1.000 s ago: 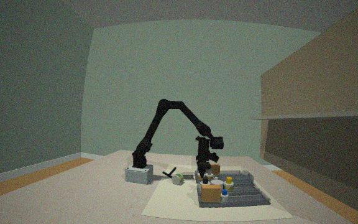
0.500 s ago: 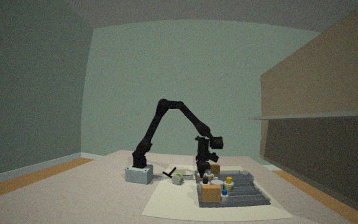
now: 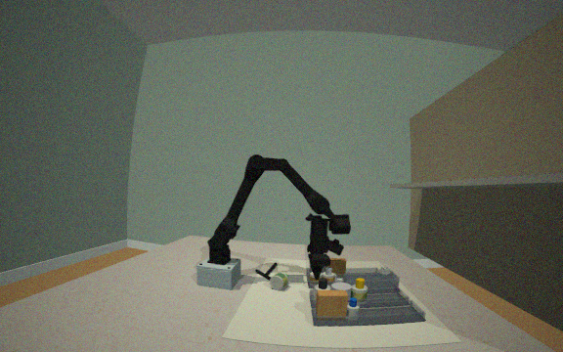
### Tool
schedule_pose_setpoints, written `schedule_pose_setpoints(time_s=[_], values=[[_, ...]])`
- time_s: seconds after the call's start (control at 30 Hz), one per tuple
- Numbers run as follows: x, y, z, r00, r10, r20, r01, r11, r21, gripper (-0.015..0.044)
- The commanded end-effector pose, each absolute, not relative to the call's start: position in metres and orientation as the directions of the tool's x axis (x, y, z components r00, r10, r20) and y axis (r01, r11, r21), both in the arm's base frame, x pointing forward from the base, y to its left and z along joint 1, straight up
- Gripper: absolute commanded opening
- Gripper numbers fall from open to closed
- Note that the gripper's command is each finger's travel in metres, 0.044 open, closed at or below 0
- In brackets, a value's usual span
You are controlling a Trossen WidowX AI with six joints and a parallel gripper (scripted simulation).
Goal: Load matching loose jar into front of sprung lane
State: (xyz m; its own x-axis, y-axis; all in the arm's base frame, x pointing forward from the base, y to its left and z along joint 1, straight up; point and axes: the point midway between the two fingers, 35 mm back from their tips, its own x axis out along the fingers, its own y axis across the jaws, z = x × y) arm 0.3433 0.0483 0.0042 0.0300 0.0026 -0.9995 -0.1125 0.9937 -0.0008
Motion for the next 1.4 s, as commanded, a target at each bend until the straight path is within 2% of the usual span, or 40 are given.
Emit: schedule_pose_setpoints(time_s=[0.0, 0.03, 0.43, 1.37], values=[[0.343, 0.048, 0.004, 0.028, 0.003, -1.000, -0.113, 0.994, 0.000, 0.0000], [0.343, 0.048, 0.004, 0.028, 0.003, -1.000, -0.113, 0.994, 0.000, 0.0000], [0.343, 0.048, 0.004, 0.028, 0.003, -1.000, -0.113, 0.994, 0.000, 0.0307], [0.333, 0.047, 0.025, 0.028, 0.003, -1.000, -0.113, 0.994, 0.000, 0.0307]])
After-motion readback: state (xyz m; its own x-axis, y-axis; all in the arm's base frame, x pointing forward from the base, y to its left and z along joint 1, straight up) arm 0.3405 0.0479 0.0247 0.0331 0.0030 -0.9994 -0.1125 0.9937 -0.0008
